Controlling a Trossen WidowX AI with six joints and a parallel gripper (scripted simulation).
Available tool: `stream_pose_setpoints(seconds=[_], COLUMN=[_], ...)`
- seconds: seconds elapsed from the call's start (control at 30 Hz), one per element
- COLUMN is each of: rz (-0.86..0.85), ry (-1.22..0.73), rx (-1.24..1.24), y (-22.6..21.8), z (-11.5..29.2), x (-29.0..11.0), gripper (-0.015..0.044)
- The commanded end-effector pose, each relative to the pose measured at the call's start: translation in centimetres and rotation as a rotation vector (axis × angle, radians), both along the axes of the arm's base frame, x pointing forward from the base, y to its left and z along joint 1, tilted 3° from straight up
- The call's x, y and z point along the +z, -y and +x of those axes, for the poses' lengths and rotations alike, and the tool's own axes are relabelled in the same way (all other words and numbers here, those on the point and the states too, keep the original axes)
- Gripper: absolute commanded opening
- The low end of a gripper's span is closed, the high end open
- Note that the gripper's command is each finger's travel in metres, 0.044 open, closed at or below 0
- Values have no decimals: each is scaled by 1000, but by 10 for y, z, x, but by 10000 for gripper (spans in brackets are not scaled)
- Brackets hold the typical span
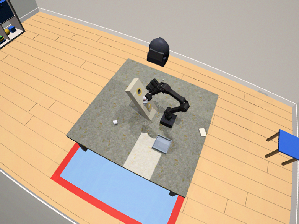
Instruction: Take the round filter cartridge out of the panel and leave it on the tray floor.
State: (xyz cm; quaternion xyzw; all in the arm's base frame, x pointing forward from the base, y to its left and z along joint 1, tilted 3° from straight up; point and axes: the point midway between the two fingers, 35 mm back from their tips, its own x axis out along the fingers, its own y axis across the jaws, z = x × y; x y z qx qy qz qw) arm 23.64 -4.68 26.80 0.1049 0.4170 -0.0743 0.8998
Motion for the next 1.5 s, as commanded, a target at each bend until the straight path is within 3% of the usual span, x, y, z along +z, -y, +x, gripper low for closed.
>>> stream_pose_setpoints(seconds=[0.0,1.47], rz=[-56,-57], ry=[-134,-132], rx=[102,102], y=[-3,-1], z=[-12,14], x=[-33,-75], gripper=[305,305])
